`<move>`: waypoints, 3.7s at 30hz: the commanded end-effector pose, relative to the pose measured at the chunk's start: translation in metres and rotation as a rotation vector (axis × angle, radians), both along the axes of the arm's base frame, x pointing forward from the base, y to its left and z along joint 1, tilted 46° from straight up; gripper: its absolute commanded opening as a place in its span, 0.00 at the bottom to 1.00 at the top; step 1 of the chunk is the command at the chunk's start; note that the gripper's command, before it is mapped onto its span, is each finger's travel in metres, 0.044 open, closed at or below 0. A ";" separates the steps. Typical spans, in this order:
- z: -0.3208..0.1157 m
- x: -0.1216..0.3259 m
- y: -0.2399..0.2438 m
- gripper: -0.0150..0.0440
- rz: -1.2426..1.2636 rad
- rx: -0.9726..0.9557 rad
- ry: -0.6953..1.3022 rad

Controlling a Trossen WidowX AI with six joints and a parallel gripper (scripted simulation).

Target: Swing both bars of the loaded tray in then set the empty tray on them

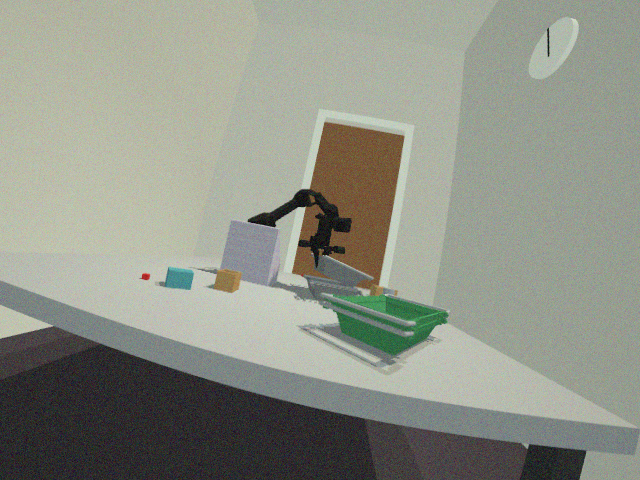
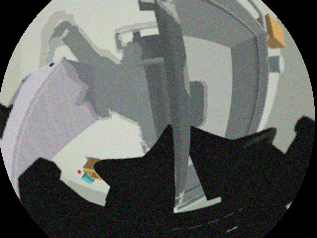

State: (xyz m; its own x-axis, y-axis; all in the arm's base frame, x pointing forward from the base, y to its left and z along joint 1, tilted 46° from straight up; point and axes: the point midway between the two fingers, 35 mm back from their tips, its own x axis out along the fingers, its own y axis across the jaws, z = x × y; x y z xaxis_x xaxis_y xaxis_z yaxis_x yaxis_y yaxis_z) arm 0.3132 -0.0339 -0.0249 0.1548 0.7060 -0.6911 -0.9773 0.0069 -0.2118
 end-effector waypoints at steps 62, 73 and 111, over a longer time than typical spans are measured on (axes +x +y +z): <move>-0.011 -0.009 0.011 0.25 0.012 -0.001 0.031; -0.011 -0.009 0.011 0.25 0.012 -0.001 0.031; -0.017 -0.011 0.017 0.25 0.012 0.000 0.031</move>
